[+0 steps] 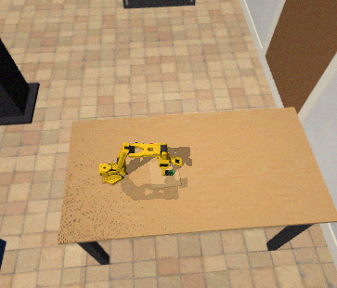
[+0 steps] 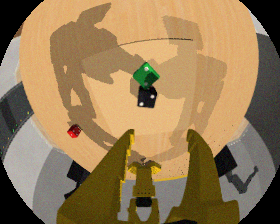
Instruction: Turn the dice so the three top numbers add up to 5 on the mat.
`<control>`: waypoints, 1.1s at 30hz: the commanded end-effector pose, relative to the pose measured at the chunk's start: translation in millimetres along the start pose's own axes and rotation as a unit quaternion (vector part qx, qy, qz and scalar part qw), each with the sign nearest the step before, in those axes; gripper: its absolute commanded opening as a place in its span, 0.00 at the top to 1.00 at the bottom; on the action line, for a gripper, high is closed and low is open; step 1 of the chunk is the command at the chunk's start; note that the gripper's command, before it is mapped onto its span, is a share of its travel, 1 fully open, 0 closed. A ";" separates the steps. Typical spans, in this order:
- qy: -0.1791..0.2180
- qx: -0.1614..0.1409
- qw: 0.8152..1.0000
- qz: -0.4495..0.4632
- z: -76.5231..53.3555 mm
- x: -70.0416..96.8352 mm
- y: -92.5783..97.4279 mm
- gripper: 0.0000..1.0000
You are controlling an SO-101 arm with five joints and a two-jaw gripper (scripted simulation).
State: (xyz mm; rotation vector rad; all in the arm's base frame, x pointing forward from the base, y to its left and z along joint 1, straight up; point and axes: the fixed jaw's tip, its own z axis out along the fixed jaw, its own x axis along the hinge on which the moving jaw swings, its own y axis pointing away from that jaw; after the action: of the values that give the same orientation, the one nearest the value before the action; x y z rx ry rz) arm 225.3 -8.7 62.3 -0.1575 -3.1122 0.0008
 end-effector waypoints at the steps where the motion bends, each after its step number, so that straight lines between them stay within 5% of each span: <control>1: -0.038 -0.002 0.999 0.001 -15.8 -6.2 2.7 0.71; 21: -0.038 -0.002 0.999 -0.001 -15.7 -6.1 4.8 0.71; 33: -0.037 -0.005 0.999 -0.034 -12.3 -0.9 41.2 0.71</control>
State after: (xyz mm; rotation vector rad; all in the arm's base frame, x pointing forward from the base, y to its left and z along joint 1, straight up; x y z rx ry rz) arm 225.4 24.3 63.3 -0.0592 -3.1201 0.0050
